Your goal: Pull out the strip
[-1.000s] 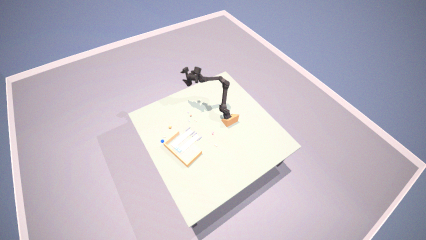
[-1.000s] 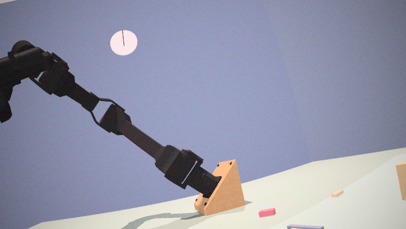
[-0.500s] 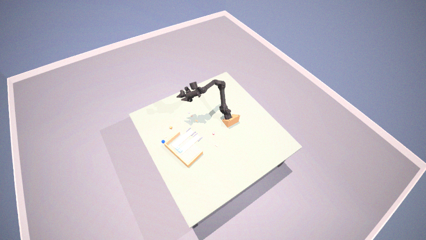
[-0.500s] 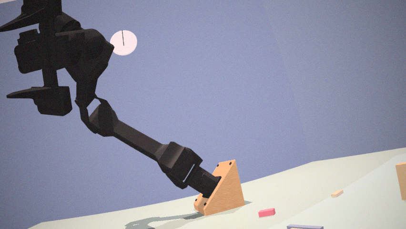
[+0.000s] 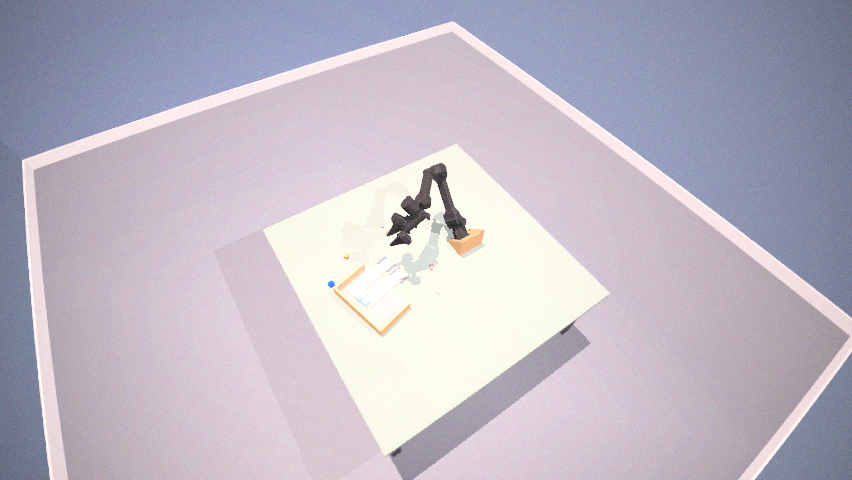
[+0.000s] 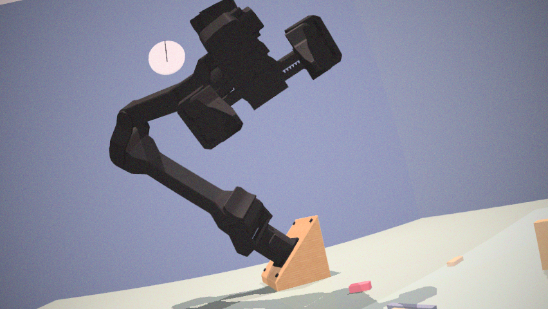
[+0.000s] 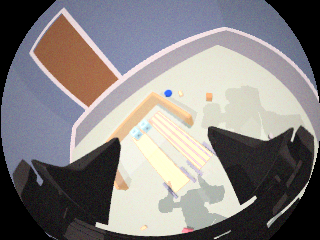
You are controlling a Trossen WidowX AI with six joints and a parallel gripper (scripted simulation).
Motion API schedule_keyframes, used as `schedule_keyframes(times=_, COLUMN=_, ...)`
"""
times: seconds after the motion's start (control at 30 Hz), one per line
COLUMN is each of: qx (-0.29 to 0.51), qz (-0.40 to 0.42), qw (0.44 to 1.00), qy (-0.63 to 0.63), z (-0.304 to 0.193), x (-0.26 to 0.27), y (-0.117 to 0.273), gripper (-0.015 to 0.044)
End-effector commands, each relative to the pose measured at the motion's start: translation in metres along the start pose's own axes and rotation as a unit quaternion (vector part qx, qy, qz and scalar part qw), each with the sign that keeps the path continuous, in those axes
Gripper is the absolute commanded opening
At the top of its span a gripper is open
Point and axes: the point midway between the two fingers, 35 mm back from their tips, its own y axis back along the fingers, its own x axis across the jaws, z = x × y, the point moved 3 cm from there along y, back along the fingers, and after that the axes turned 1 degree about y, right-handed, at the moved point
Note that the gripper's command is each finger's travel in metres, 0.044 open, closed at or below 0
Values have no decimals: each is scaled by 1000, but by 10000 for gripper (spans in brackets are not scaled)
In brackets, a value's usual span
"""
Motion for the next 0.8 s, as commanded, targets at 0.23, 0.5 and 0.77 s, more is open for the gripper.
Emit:
schedule_keyframes(times=0.23, qx=40, qz=49, qw=965, qy=255, z=-78, x=42, y=25, gripper=400)
schedule_keyframes(times=0.5, qx=40, qz=49, qw=965, qy=255, z=-78, x=42, y=25, gripper=400)
schedule_keyframes(times=0.77, qx=40, qz=49, qw=965, qy=255, z=-78, x=42, y=25, gripper=400)
